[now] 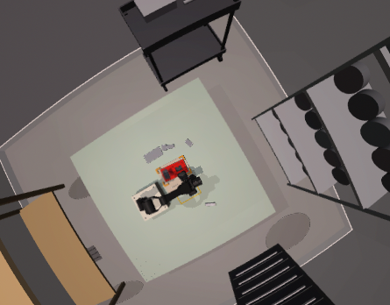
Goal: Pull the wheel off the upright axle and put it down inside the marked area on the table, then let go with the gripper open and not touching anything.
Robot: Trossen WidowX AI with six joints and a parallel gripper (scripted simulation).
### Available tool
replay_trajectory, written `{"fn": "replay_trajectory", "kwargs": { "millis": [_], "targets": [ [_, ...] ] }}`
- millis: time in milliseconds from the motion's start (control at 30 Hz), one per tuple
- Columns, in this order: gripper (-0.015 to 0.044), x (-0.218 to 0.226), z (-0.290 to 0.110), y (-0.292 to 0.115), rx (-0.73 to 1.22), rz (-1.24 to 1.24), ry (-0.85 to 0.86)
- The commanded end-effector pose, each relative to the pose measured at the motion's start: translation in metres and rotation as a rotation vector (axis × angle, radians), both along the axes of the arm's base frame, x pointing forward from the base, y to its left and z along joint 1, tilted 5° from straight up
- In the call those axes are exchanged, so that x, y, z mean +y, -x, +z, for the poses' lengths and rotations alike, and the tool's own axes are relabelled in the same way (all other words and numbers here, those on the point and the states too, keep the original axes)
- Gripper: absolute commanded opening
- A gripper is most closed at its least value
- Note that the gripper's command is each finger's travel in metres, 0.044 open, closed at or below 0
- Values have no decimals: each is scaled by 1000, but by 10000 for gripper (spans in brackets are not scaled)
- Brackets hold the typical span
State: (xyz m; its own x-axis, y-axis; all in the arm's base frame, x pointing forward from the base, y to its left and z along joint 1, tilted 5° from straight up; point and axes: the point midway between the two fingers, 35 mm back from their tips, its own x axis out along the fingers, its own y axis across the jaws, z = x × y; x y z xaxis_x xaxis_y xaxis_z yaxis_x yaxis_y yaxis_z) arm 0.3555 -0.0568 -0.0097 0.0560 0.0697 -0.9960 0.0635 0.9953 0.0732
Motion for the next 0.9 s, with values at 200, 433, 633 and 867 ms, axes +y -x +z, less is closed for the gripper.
{"fn": "replay_trajectory", "kwargs": {
  "millis": [200, 433, 633, 867],
  "targets": [
    [0, 0, 4, 0, -2, 0, 1],
    [0, -1, 7, 0, -3, 0, 1],
    [0, -1, 9, 0, -3, -1, 2],
    [0, -1, 11, 0, -4, -1, 2]
  ]
}}
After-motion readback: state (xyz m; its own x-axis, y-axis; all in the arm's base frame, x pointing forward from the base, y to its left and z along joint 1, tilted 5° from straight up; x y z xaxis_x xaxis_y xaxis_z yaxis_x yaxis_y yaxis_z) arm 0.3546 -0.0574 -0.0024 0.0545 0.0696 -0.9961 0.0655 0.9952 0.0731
